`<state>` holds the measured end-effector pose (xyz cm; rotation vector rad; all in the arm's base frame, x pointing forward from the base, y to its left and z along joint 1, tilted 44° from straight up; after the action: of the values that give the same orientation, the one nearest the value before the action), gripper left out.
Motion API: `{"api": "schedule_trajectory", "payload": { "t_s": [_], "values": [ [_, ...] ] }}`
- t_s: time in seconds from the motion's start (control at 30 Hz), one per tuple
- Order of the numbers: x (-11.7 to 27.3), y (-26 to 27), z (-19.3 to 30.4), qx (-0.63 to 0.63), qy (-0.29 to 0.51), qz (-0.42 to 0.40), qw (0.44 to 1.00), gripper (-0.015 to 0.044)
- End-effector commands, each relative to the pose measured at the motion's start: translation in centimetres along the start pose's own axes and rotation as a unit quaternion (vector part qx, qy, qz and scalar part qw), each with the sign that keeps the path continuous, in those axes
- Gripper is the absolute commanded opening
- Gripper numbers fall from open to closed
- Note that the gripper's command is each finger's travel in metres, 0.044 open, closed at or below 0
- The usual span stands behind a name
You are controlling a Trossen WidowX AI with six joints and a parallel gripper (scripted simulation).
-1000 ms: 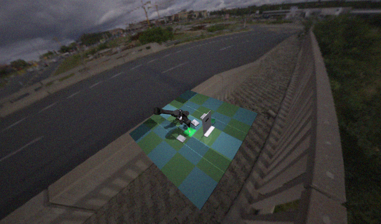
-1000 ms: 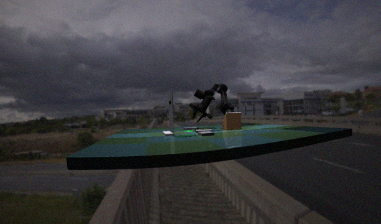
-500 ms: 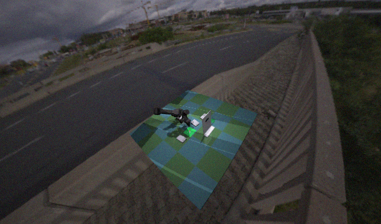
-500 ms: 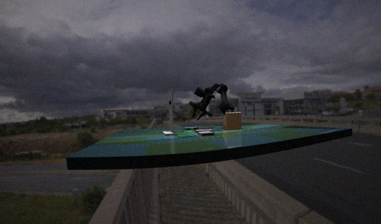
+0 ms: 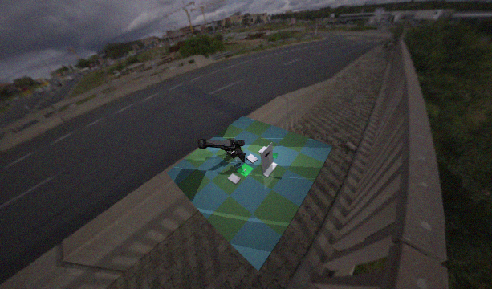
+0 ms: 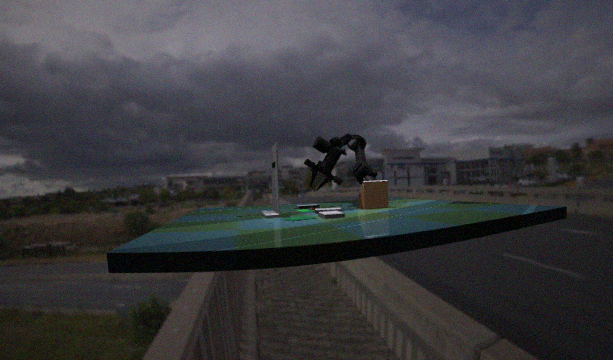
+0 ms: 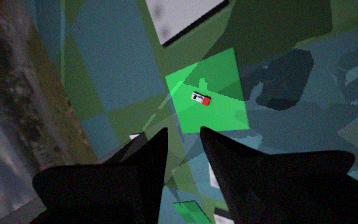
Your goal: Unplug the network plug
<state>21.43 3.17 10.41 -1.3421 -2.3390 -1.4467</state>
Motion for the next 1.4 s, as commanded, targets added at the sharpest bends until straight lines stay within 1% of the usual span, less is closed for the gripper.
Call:
{"api": "schedule_trajectory", "payload": {
  "t_s": [0.0,0.63,1.37],
  "values": [
    [0.4,0.5,0.0,-0.006,-0.001,-0.004,1.000,0.0156],
    [1.9,1.0,-0.2,0.002,-0.002,-0.006,1.000,0.0156],
    [6.3,4.3,0.6,-0.001,0.003,-0.002,1.000,0.0156]
  ]
}}
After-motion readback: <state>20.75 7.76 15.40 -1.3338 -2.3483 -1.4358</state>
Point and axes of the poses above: the point midway between the two fingers, 35 mm back from their tips, its own x axis back along the fingers, its own y axis across the jaws, z = x × y, the point moved 4 cm from there along x, back along the fingers, and after that the axes turned 9 degrees about -x, right-handed, at the moved point
